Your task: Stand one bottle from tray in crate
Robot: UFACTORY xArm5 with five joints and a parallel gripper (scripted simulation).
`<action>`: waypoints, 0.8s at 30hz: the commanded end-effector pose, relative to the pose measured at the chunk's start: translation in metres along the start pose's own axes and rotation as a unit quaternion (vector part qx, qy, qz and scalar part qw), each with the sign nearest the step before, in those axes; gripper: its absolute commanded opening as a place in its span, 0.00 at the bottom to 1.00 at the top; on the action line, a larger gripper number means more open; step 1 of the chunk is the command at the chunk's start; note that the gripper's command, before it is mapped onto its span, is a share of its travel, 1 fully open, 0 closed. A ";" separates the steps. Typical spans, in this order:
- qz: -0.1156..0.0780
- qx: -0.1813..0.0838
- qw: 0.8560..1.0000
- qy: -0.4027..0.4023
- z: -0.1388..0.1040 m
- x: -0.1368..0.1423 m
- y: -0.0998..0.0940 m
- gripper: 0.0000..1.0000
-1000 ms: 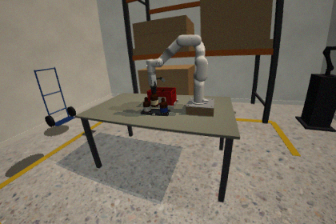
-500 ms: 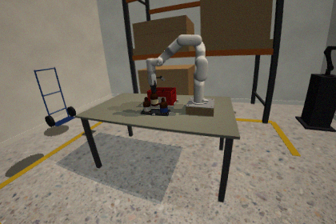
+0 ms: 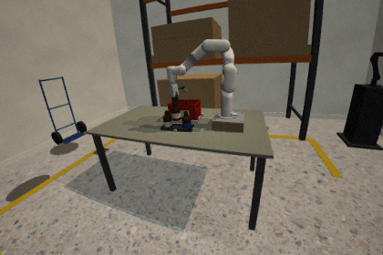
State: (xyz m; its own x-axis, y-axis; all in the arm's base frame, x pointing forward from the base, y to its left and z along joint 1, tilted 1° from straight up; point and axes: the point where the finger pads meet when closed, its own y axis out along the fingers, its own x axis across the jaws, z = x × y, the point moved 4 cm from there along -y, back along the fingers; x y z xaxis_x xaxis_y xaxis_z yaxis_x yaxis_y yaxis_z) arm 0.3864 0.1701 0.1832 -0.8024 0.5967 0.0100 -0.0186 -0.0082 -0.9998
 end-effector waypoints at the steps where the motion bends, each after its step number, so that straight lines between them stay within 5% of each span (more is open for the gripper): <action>1: 0.001 -0.002 1.000 0.000 -0.001 -0.001 -0.002 0.00; 24: 0.001 -0.002 1.000 0.000 -0.001 -0.001 -0.011 0.00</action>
State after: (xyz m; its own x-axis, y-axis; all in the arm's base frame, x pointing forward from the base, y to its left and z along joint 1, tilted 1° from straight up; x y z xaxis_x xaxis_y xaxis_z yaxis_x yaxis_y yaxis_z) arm 0.3865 0.1699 0.1895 -0.8024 0.5967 0.0100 -0.0186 -0.0082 -0.9998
